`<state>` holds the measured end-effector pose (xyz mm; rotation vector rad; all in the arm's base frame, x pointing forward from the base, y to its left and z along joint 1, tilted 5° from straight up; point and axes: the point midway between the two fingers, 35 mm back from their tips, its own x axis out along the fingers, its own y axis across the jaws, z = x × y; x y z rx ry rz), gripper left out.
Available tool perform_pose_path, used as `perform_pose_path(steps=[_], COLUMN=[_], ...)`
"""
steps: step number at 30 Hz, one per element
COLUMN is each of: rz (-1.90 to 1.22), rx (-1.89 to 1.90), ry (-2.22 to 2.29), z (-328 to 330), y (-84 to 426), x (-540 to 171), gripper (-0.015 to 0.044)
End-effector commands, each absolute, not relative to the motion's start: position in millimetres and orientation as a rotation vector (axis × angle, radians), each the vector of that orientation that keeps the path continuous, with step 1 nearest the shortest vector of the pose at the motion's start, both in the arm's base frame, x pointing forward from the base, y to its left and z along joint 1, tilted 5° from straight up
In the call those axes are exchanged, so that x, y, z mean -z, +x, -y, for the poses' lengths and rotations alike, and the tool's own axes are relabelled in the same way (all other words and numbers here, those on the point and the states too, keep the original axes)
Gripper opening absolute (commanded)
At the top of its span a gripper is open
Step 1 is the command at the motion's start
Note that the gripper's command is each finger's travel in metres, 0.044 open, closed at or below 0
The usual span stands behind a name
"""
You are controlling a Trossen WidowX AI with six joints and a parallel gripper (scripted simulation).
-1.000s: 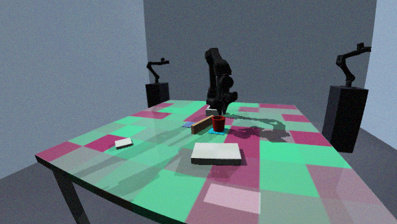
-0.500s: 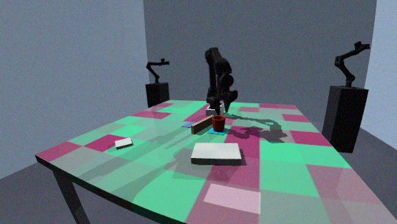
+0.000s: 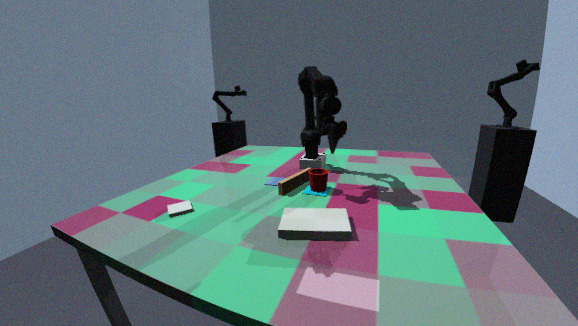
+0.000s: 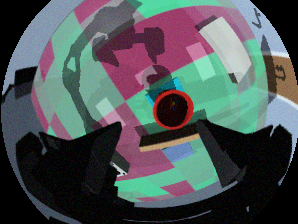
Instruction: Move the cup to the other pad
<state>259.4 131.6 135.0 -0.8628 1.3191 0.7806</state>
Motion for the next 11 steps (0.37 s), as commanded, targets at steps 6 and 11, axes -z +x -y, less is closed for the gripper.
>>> perform_pose_path(steps=[6, 11], rz=[-1.320, -1.316], rx=[-0.770, -0.779], ry=[-0.863, -0.861], z=[-133, -134], y=[256, 257], x=[-161, -157], gripper=[0.0440, 0.0440])
